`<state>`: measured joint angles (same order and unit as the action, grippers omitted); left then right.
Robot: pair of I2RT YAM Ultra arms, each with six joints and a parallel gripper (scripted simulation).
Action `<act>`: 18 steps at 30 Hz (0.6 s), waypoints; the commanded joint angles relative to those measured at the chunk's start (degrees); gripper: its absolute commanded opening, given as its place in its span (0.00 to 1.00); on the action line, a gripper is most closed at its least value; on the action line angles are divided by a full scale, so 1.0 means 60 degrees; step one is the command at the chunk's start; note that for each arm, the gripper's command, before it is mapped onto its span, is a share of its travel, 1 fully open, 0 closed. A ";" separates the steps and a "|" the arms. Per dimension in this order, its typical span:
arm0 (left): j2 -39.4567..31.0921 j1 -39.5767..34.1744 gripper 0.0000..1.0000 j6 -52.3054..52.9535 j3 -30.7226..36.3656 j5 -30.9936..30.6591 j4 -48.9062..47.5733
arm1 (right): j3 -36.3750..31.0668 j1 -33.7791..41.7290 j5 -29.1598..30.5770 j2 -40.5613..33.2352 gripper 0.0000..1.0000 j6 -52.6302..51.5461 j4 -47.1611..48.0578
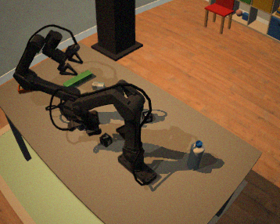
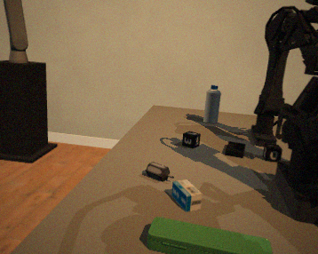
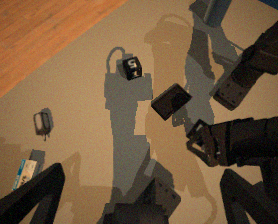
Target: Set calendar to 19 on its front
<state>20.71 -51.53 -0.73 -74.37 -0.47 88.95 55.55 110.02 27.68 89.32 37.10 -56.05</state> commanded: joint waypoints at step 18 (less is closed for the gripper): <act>-0.0036 -0.0035 1.00 -0.0014 -0.0086 0.0022 0.0134 | -0.0185 0.2033 0.0487 0.1073 0.69 0.3425 -0.1640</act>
<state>20.71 -51.53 -0.73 -74.37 -0.47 88.95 54.39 121.56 30.06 96.64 56.14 -65.10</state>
